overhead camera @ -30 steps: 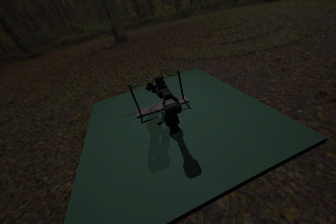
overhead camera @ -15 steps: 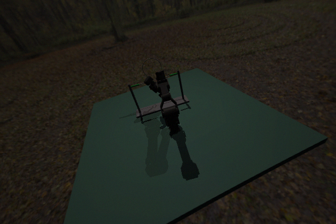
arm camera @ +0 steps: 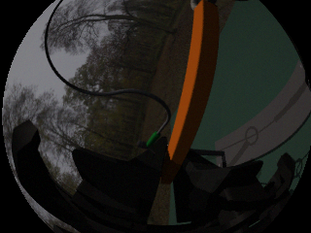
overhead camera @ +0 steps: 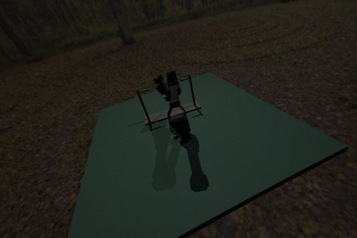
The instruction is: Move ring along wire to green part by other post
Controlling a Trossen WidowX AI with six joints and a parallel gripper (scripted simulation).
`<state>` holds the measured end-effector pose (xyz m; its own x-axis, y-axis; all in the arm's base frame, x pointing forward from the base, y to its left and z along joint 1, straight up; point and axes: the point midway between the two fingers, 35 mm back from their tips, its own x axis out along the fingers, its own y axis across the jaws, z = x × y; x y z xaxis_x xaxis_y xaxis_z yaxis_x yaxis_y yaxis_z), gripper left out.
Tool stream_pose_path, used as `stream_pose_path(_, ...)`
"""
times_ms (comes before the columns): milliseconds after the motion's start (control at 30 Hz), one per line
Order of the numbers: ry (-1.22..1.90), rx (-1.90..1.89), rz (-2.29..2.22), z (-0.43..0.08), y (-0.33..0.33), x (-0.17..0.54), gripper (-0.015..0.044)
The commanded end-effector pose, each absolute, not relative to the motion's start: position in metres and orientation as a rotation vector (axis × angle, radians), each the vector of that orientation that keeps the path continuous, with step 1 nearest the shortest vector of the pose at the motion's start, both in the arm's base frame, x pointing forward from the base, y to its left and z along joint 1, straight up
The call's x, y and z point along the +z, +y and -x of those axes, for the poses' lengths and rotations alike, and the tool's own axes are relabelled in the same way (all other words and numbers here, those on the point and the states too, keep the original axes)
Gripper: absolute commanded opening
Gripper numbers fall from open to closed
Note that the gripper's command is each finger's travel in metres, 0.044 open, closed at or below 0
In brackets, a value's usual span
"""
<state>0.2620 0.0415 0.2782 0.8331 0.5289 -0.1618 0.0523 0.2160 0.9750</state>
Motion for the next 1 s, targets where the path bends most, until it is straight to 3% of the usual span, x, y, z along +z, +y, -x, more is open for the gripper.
stream_pose_path(0,0.511,0.387,-1.391,-0.261,0.044,0.292,-0.015)
stream_pose_path(967,0.43,0.554,-1.837,-0.258,0.03,0.369,-0.015)
